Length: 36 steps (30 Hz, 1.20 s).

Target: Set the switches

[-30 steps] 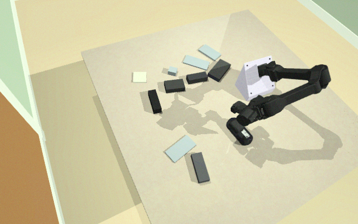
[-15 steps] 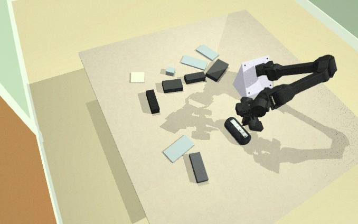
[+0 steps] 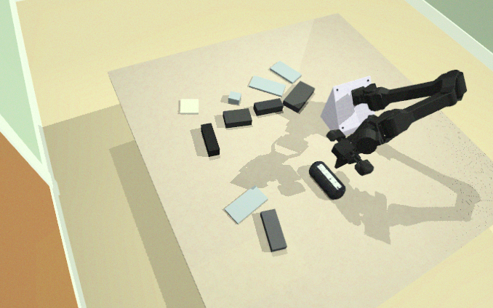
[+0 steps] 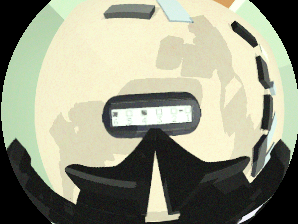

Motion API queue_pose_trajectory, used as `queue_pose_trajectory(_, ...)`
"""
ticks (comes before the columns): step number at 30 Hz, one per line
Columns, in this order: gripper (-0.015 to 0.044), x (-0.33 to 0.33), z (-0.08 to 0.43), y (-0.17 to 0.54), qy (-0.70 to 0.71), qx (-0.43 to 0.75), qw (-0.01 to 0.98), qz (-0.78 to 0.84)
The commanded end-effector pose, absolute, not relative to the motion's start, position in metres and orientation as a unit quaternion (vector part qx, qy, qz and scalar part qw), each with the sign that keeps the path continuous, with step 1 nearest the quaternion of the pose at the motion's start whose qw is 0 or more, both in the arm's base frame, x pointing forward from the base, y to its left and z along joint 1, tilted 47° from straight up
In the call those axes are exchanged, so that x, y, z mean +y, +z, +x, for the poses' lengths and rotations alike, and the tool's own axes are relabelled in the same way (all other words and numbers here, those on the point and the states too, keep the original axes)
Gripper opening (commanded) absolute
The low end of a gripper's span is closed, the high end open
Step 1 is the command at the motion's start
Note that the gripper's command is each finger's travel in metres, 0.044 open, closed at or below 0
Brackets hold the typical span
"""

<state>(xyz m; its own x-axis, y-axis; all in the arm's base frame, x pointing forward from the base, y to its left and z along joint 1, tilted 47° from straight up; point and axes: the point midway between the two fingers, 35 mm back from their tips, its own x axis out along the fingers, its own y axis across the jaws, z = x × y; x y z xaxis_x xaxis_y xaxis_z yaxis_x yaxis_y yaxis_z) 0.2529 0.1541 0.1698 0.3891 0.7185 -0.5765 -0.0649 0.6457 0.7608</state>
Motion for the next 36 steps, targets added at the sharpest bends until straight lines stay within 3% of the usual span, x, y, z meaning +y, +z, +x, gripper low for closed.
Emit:
queue_pose_trajectory(1,0.0000,0.153,0.252,0.167,0.258,0.488,0.767,0.328)
queue_pose_trajectory(9,0.0000,0.153,0.252,0.167,0.258,0.488,0.767,0.328)
queue_pose_trajectory(14,0.0131,0.161,0.256,0.175,0.199,0.542,0.708,0.407)
queue_pose_trajectory(26,0.0440,0.199,0.269,0.208,-0.182,0.665,0.336,0.642)
queue_pose_trajectory(36,0.0440,0.201,0.270,0.209,-0.207,0.663,0.313,0.647)
